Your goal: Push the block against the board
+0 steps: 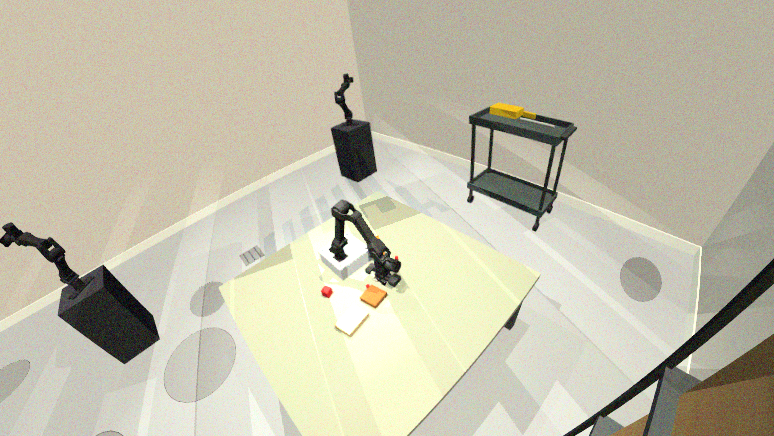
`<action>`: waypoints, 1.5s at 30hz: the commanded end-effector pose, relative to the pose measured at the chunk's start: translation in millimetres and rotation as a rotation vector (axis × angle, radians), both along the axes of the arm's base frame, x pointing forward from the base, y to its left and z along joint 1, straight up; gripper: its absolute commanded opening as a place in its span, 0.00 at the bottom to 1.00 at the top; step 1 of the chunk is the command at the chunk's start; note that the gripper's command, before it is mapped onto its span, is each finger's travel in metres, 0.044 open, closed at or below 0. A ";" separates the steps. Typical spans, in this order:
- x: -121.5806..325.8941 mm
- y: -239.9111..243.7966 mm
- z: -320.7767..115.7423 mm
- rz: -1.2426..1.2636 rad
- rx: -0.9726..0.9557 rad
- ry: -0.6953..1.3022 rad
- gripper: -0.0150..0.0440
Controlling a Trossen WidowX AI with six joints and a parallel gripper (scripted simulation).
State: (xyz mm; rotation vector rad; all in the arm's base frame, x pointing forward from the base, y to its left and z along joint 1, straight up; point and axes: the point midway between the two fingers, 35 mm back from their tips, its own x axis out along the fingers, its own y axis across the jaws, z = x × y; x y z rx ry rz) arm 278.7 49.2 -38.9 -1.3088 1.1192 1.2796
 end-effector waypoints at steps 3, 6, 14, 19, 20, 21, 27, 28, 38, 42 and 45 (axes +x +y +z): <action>-1.5 10.5 -0.2 -0.005 -0.003 0.002 0.25; -2.2 15.4 -0.1 -0.005 -0.003 0.002 0.25; -2.6 14.7 52.2 -0.005 -0.002 0.002 0.25; -3.0 14.6 55.3 -0.005 -0.003 0.002 0.25; -3.0 14.6 55.3 -0.005 -0.003 0.002 0.25; -3.0 14.6 55.3 -0.005 -0.003 0.002 0.25; -2.7 13.0 55.3 -0.160 0.002 0.003 0.25; -2.6 12.6 55.3 -0.194 0.003 0.003 0.25; -2.0 9.0 55.3 -0.539 0.013 0.006 0.25; -1.8 7.6 55.3 -0.677 0.017 0.007 0.25; -1.6 6.4 55.3 -0.781 0.020 0.007 0.25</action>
